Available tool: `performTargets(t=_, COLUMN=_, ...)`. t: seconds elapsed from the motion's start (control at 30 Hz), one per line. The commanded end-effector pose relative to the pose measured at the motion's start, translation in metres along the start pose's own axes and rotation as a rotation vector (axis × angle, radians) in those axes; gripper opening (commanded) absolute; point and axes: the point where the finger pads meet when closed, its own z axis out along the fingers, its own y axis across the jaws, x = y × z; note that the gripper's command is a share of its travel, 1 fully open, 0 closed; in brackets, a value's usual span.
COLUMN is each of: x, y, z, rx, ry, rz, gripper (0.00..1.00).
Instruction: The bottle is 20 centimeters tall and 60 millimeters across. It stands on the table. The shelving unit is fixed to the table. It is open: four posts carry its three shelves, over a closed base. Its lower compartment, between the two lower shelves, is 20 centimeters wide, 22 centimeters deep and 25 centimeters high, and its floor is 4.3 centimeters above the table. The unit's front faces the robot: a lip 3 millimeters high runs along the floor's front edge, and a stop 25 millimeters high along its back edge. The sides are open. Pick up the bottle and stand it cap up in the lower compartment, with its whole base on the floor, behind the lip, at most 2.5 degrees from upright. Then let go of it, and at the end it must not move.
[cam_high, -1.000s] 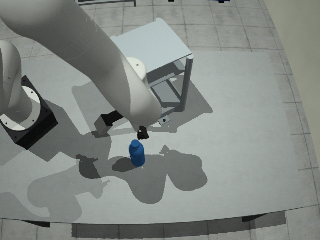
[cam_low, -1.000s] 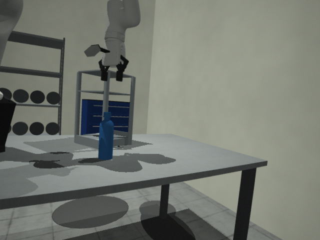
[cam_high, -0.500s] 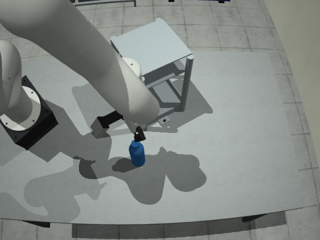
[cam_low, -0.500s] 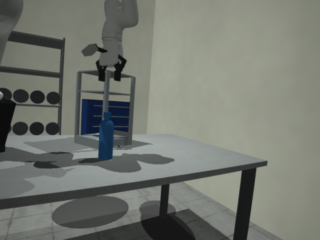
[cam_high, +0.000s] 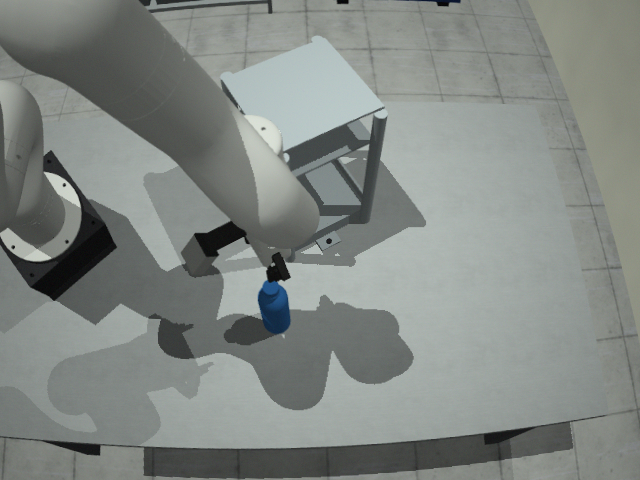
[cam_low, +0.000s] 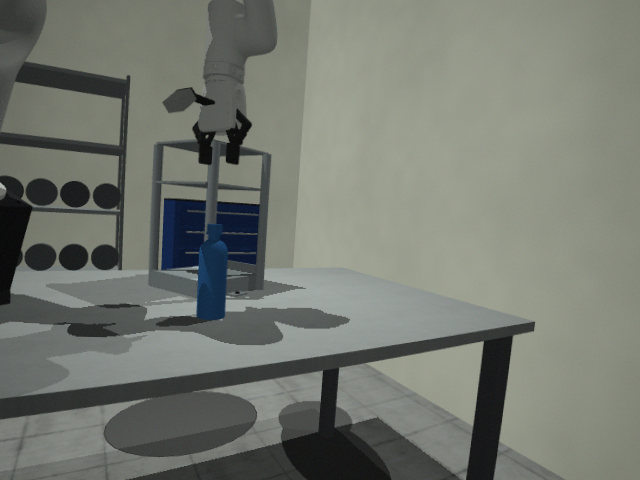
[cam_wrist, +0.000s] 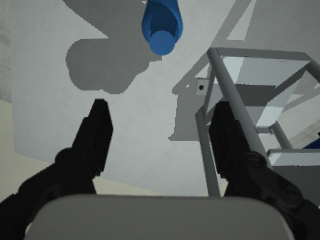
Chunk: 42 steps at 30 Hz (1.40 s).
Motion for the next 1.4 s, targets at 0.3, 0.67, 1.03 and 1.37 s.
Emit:
performTargets(t=0.3, x=-0.0004, y=-0.0007, z=-0.0003, rx=-0.003, ry=0.004, rz=0.006, gripper=0.84)
performTargets(t=0.67, x=-0.0001, y=-0.0012, z=0.0001, rx=-0.014, ry=0.019, rz=0.02, gripper=0.84)
performTargets(t=1.03, x=0.0002, y=-0.001, z=0.001, rx=-0.044, ry=0.05, rz=0.051, gripper=0.84)
performTargets(t=1.37, x=-0.0003, y=0.0007, z=0.0014, rx=-0.081, ry=0.08, rz=0.082, gripper=0.84)
